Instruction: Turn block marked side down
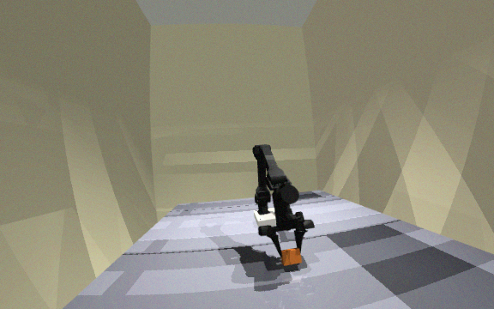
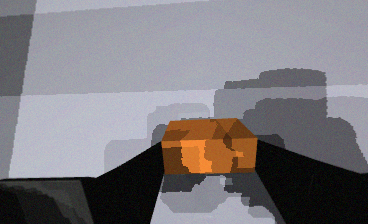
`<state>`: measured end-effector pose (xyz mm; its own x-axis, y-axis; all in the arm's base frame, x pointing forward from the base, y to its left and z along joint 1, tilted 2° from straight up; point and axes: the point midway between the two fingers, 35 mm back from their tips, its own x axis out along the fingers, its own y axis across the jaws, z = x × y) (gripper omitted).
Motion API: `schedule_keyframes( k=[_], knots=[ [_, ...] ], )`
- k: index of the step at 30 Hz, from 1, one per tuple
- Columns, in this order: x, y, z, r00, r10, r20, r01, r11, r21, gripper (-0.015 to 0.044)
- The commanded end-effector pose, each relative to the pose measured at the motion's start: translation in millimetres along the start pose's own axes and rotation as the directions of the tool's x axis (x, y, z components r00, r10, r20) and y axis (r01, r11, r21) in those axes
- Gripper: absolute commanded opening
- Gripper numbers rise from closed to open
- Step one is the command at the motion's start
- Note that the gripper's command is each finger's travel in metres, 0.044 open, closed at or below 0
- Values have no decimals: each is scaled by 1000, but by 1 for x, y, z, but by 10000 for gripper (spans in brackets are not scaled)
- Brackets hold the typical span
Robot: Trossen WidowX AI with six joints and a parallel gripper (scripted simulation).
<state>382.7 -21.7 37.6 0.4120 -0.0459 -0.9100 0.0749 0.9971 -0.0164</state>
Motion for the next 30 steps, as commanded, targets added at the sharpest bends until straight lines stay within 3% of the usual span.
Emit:
schedule_keyframes(
  k=[1,12,30],
  knots=[
    [-1,0,-2,999,-4,51,4,1000,-5,0],
    [-4,0,-7,984,-3,177,4,1000,-7,0],
    [37,0,-5,913,1,409,3,1000,-7,0]
  ],
)
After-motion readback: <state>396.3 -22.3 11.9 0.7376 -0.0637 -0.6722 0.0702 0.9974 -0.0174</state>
